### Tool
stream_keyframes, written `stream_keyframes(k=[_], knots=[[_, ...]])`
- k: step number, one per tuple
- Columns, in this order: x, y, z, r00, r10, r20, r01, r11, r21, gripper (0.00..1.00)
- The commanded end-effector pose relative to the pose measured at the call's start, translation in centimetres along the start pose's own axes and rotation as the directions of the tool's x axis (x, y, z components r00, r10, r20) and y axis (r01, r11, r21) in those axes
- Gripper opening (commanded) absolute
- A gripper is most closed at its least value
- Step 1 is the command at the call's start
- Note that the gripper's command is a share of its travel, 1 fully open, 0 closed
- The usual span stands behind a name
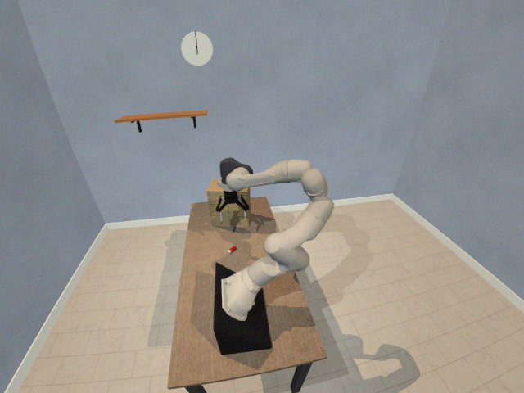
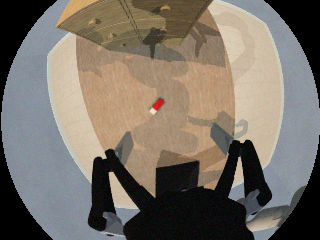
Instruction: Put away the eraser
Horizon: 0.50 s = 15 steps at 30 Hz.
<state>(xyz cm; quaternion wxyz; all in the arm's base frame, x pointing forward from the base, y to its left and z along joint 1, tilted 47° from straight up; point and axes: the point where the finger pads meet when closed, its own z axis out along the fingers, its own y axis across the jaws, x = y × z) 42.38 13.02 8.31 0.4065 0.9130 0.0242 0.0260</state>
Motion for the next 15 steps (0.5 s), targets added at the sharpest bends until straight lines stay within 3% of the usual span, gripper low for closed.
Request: stream_keyframes(k=[1,15], knots=[[0.84,-0.90,1.39,0.994,0.101,-0.027,-0.101,0.995,0.027,1.00],[0.98,-0.90,1.86,0.993,0.108,-0.040,-0.106,0.994,0.027,1.00]])
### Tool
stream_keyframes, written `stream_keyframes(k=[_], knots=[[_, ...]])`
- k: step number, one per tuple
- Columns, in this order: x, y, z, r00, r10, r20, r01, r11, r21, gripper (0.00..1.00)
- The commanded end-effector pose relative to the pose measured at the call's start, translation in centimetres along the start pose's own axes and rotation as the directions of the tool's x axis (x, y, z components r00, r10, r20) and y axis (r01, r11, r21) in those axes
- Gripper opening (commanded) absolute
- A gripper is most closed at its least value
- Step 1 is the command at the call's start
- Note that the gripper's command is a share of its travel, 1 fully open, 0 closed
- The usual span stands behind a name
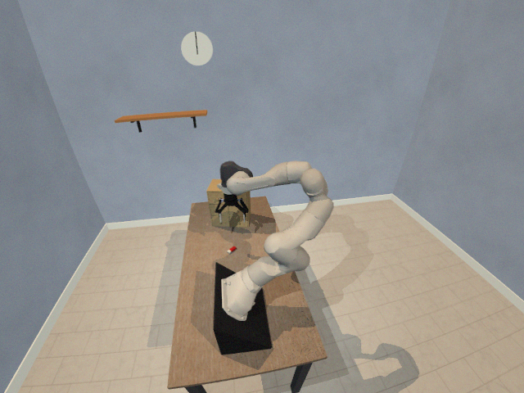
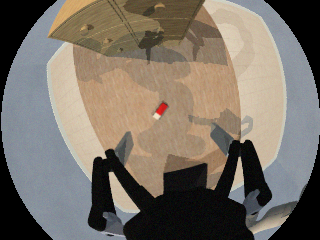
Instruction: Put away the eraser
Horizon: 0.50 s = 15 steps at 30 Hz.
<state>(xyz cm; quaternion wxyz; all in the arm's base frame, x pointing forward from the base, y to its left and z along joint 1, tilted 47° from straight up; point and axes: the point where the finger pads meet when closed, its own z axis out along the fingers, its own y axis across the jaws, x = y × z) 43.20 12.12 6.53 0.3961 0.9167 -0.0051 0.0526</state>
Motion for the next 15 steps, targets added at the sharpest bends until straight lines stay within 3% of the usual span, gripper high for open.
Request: stream_keyframes(k=[1,7,13,15], knots=[[0.3,-0.2,0.0,0.999,0.031,-0.022,-0.031,0.999,0.006,1.00],[0.8,-0.2,0.5,0.996,0.032,-0.079,-0.031,0.999,0.006,1.00],[1.7,-0.2,1.4,0.981,0.032,-0.190,-0.031,0.999,0.006,1.00],[1.7,-0.2,1.4,0.981,0.032,-0.190,-0.031,0.999,0.006,1.00]])
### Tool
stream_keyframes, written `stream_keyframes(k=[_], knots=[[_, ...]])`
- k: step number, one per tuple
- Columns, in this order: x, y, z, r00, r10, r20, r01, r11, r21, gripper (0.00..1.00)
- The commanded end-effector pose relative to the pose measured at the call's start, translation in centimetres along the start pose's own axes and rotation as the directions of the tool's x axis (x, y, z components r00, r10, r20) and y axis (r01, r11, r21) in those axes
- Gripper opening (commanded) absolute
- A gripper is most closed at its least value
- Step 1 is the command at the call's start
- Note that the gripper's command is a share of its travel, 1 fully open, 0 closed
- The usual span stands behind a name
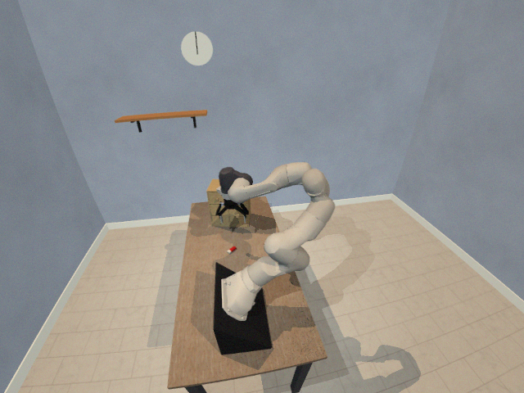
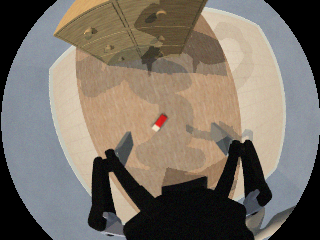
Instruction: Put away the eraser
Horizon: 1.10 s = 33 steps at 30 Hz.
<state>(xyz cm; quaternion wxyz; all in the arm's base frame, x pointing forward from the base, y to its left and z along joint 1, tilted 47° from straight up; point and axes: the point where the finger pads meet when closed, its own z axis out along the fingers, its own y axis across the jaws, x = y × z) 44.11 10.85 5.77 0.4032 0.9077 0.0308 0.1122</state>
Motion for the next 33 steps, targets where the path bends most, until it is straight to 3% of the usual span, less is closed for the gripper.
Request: stream_keyframes(k=[1,8,15,17,27,32,33], knots=[[1.1,-0.4,0.2,0.996,0.053,-0.076,-0.052,0.999,0.016,1.00],[2.5,-0.4,2.0,0.964,0.054,-0.262,-0.052,0.999,0.016,1.00],[3.9,-0.3,3.8,0.892,0.054,-0.448,-0.052,0.999,0.016,1.00],[3.9,-0.3,3.8,0.892,0.054,-0.448,-0.052,0.999,0.016,1.00],[6.0,-0.3,6.5,0.727,0.049,-0.685,-0.052,0.999,0.016,1.00],[6.9,-0.3,7.7,0.629,0.045,-0.776,-0.052,0.999,0.016,1.00],[6.9,-0.3,7.7,0.629,0.045,-0.776,-0.052,0.999,0.016,1.00]])
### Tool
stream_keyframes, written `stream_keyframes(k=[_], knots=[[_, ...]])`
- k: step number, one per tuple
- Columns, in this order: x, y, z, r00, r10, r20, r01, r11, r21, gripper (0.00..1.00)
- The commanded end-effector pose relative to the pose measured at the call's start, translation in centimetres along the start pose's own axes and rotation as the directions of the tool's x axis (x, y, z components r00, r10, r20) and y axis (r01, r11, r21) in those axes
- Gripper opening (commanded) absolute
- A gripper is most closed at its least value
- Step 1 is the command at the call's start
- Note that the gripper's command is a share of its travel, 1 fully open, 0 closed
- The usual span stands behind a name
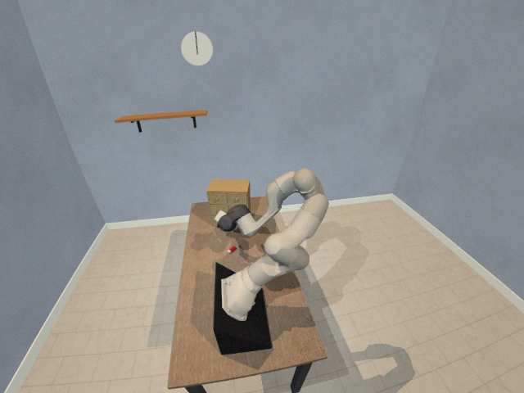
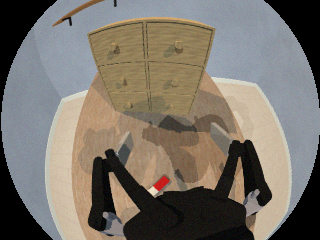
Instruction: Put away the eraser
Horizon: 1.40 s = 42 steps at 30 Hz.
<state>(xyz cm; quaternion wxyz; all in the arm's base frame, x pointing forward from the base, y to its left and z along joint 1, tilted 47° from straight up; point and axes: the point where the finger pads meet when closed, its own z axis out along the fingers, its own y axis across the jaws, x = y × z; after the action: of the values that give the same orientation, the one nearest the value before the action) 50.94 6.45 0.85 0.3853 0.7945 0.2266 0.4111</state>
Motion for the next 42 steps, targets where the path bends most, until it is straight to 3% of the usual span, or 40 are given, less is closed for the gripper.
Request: stream_keyframes(k=[1,6,12,26,27,42], knots=[[1.4,0.8,1.0,0.976,0.163,-0.145,-0.170,0.985,-0.035,1.00],[1.3,0.9,2.2,0.958,0.157,-0.239,-0.170,0.985,-0.035,1.00],[1.2,0.9,3.0,0.941,0.151,-0.303,-0.170,0.985,-0.035,1.00],[1.2,0.9,3.3,0.930,0.148,-0.335,-0.170,0.985,-0.035,1.00],[1.2,0.9,3.3,0.930,0.148,-0.335,-0.170,0.985,-0.035,0.20],[1.2,0.9,3.3,0.930,0.148,-0.335,-0.170,0.985,-0.035,0.20]])
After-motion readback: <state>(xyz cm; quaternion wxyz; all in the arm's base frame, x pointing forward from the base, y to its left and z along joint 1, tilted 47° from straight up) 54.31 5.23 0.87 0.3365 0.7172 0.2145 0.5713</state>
